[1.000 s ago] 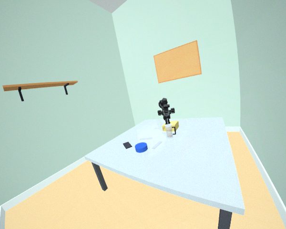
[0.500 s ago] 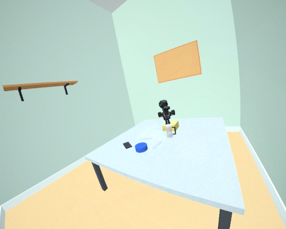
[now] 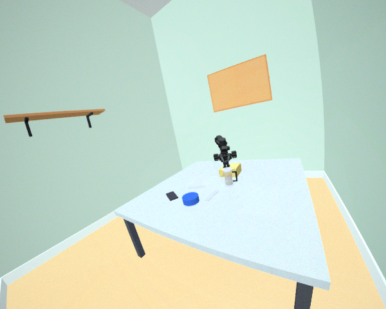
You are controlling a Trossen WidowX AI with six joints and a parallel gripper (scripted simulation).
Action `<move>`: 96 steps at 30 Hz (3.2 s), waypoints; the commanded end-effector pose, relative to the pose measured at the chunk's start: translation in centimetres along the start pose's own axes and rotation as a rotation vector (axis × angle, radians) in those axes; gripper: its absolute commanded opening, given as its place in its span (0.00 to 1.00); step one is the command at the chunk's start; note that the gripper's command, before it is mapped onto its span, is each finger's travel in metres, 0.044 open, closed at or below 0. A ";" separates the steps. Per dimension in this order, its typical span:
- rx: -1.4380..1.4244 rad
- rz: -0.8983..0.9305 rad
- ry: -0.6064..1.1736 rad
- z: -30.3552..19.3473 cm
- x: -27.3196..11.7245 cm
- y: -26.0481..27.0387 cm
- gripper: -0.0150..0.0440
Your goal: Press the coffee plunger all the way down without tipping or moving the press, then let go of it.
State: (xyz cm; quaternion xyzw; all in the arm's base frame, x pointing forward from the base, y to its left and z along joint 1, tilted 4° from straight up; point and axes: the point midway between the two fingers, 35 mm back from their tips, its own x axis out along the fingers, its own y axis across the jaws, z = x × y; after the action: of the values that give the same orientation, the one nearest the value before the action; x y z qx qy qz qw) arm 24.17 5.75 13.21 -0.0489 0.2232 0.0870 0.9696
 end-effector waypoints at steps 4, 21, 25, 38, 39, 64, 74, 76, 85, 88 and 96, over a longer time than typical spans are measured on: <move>-0.014 -0.001 0.085 -2.9 1.3 0.0 0.45; -0.013 -0.001 0.084 -2.2 2.4 0.0 0.45; -0.013 -0.001 0.084 -2.1 2.5 0.0 0.45; -0.013 -0.001 0.084 -1.8 2.9 0.0 0.45; -0.013 -0.001 0.084 -1.8 2.9 0.0 0.45; -0.007 -0.001 0.065 -1.3 2.9 0.1 0.59; -0.007 -0.001 0.065 -1.3 2.9 0.1 1.00; -0.007 -0.001 0.065 -1.3 2.9 0.1 1.00; -0.010 -0.003 0.078 2.5 -1.8 0.2 1.00; -0.010 -0.005 0.087 3.4 -5.0 0.0 1.00; -0.011 -0.005 0.088 3.3 -5.2 0.0 1.00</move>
State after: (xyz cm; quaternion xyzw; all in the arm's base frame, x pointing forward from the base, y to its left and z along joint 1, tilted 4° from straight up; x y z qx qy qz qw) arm 21.19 5.49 18.31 -0.0595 0.2652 0.0850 0.9586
